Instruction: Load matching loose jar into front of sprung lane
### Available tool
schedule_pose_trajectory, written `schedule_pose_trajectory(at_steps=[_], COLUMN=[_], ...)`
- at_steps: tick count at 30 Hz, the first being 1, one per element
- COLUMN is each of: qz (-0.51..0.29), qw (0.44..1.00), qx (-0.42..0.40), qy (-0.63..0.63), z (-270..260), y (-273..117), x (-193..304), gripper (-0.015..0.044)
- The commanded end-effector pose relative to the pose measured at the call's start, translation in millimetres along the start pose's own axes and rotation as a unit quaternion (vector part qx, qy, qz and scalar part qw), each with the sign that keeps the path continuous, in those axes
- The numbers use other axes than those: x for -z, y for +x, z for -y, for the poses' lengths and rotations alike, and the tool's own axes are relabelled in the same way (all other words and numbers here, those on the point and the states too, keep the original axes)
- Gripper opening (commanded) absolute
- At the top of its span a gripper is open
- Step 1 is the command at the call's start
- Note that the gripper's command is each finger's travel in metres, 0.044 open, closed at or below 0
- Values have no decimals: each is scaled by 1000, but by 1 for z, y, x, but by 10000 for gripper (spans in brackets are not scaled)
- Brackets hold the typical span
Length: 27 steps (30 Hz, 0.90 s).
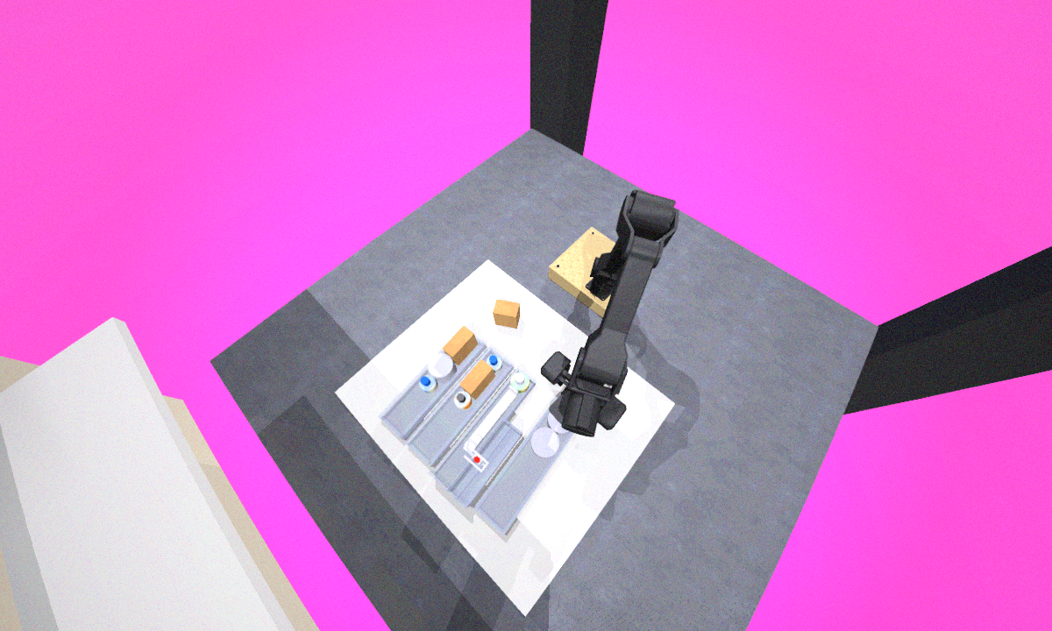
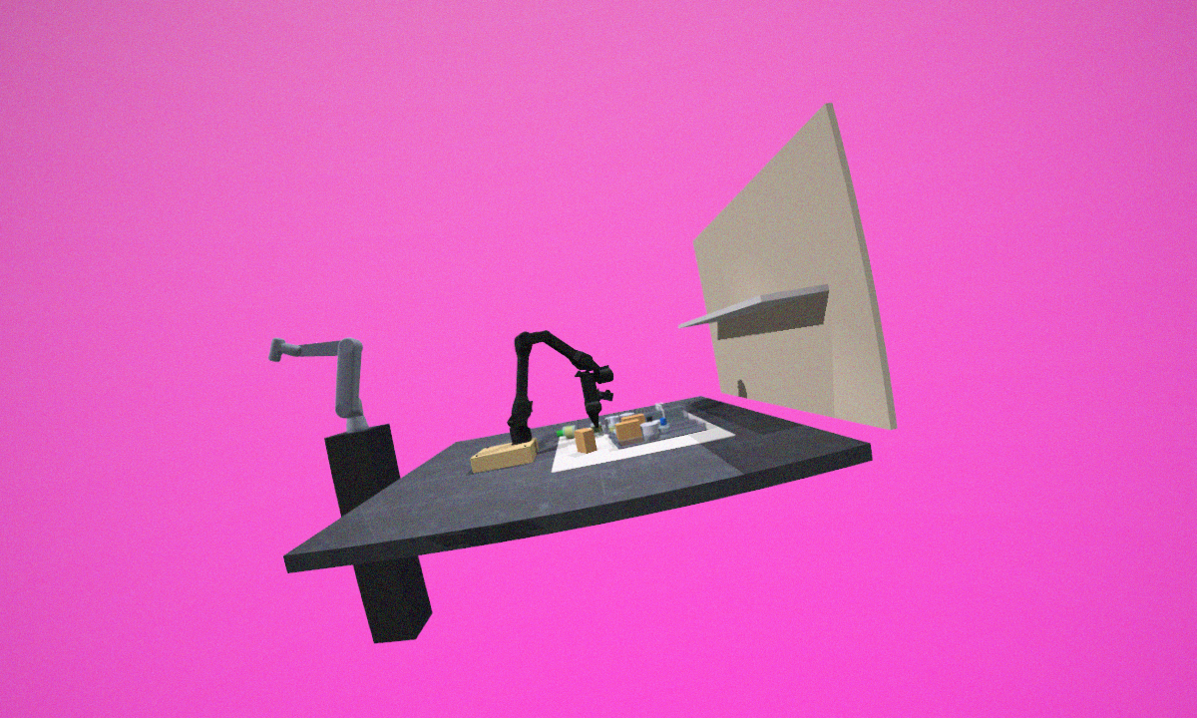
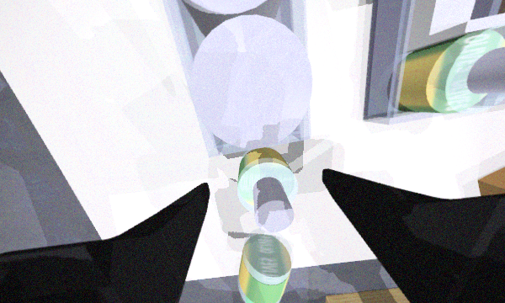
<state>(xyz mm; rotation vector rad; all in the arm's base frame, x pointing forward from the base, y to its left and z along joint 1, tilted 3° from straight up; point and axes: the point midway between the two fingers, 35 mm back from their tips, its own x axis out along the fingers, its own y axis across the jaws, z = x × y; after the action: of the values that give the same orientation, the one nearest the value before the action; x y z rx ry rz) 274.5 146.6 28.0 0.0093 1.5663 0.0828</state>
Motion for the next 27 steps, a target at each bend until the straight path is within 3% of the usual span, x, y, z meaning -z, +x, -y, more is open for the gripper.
schedule_pose_trajectory(at_steps=[1,3,12,18,24,27], qz=[-4,-4,-4,-4,10,8], qw=[1000,1000,1000,1000,1000,1000], qx=[-1,-1,-1,-1,-6,-5], qy=[2,2,2,2,-6,-5], z=[0,0,0,0,-13,-12], y=[7,8,8,8,-12,-27], x=[2,2,2,2,4,3], gripper=[440,440,204,164,6,0])
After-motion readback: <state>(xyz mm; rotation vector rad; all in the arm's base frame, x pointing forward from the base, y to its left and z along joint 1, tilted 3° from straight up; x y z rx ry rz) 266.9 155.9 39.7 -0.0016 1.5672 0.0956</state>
